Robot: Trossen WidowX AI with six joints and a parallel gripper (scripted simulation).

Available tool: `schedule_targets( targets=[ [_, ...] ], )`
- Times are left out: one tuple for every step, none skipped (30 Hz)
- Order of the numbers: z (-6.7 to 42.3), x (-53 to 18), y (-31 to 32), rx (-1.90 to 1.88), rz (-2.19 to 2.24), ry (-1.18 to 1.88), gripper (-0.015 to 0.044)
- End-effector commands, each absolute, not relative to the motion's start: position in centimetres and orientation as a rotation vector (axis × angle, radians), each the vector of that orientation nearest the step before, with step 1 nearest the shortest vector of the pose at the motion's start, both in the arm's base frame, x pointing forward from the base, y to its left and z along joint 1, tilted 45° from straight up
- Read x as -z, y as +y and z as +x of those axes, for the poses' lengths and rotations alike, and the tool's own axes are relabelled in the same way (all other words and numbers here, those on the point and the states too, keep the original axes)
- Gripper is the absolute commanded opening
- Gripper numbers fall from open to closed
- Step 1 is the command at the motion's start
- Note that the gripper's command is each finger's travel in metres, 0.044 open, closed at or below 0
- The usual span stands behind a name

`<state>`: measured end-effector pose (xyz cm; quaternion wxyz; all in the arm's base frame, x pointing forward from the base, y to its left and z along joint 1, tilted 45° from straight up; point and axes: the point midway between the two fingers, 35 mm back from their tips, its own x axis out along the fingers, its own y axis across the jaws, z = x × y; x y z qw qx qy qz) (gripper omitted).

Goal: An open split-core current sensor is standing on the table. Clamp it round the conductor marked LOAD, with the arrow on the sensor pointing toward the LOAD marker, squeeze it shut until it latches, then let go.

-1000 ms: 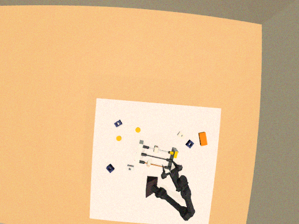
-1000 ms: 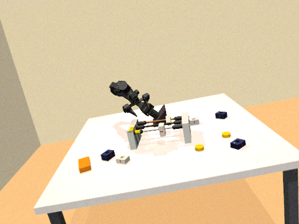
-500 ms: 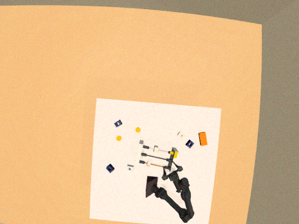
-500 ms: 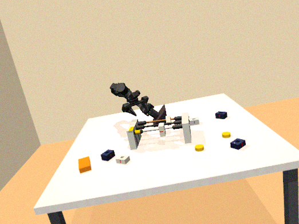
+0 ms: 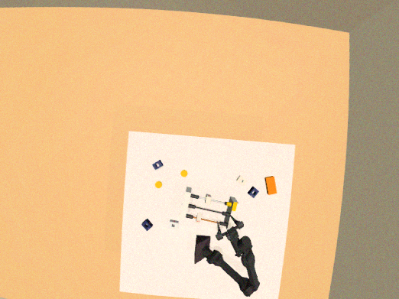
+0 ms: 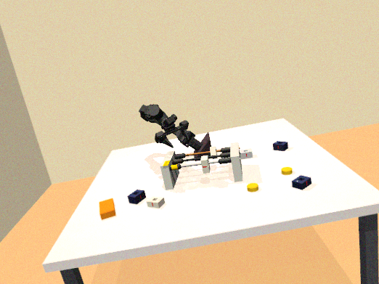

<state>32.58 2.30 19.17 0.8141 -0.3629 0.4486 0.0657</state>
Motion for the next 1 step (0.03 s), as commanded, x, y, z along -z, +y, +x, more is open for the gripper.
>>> schedule_targets(
  targets=[
    [32.58, -19.17, 2.3, -0.14, -0.774, 0.957, 0.044]
  ],
)
